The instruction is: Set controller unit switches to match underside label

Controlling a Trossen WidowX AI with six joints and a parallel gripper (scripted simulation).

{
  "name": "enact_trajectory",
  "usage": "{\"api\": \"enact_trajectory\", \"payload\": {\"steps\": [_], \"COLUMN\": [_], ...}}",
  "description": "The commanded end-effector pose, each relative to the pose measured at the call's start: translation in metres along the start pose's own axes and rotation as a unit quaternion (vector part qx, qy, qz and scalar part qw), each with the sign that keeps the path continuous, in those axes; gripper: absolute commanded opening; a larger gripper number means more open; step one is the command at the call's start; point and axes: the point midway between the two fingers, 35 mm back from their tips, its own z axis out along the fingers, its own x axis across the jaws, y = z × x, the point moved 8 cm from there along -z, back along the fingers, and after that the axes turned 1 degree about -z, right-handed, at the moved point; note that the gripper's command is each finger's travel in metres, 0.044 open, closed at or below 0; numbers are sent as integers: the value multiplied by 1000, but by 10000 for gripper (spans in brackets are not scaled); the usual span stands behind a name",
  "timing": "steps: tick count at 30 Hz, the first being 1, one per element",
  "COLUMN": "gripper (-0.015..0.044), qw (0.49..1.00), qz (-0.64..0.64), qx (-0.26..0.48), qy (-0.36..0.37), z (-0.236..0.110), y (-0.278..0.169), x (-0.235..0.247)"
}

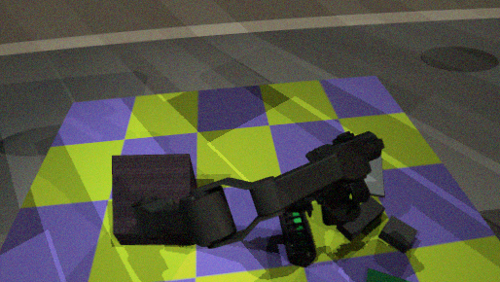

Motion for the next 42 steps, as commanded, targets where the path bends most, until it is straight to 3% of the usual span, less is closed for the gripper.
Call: {"api": "enact_trajectory", "payload": {"steps": [1,11,22,38,41,42], "gripper": [262,0,0,420,440,414], "qw": [1000,1000,1000,1000,1000,1000], "qz": [4,4,4,2,2,2], "qx": [2,2,2,0,0,0], "qy": [-7,-7,-7,-6,-6,-8], "z": [-3,-3,-3,-3,-3,-2], "y": [2,2,2,2,2,1], "x": [0,0,0,0,0,1]}}
